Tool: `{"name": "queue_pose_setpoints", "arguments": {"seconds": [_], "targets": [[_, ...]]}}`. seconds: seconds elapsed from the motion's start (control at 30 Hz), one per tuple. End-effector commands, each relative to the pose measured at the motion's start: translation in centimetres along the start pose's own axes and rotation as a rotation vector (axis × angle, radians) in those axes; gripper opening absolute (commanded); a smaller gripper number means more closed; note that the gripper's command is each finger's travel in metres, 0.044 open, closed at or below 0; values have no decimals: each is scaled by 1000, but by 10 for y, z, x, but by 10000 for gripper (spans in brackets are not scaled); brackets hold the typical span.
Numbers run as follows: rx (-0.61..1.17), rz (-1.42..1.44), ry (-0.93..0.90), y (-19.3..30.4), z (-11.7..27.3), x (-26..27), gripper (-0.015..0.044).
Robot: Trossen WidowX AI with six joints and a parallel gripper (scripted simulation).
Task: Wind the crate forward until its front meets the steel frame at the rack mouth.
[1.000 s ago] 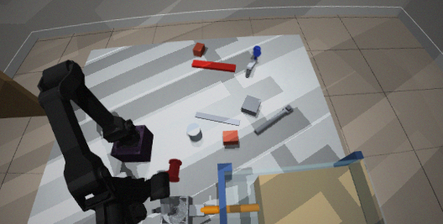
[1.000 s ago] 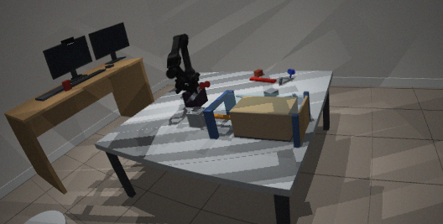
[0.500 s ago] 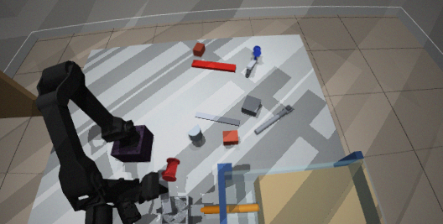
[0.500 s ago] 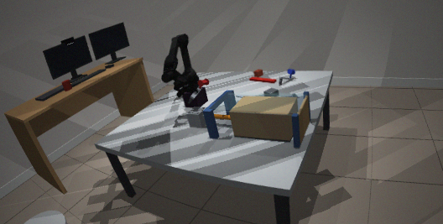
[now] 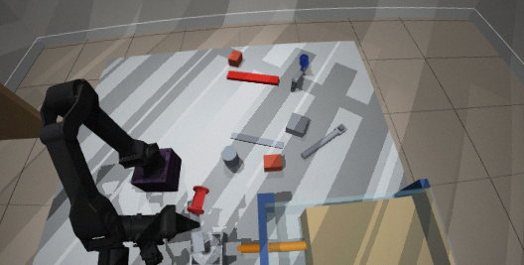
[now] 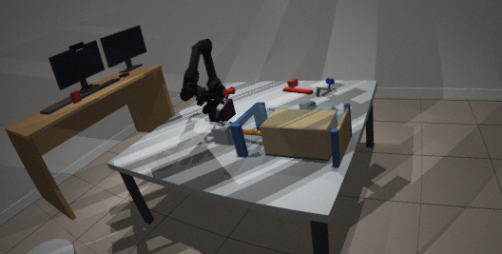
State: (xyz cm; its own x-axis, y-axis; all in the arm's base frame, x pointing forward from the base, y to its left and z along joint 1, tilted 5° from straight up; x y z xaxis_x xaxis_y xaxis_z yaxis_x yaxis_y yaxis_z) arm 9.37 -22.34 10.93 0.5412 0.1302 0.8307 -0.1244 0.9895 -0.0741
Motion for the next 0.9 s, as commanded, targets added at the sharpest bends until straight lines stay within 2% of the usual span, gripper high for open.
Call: {"name": "queue_pose_setpoints", "arguments": {"seconds": [0.0,0.87], "targets": [[-8,1,-67,1,-1,-3,0],[-70,3,-485,6,-9,-28,0]]}}
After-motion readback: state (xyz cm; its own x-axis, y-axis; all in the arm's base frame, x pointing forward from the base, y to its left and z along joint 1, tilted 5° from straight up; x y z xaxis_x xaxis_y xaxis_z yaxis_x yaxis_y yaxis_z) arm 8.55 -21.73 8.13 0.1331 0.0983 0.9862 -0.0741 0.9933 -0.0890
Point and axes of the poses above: the point midway between the two fingers, 35 mm back from their tips, its own z axis back along the fingers, its own x axis across the jaws, y = z × x, the point moved 6 cm from there along z, back along the fingers, and after that the axes turned 8 degrees about z, right-handed, at the moved point
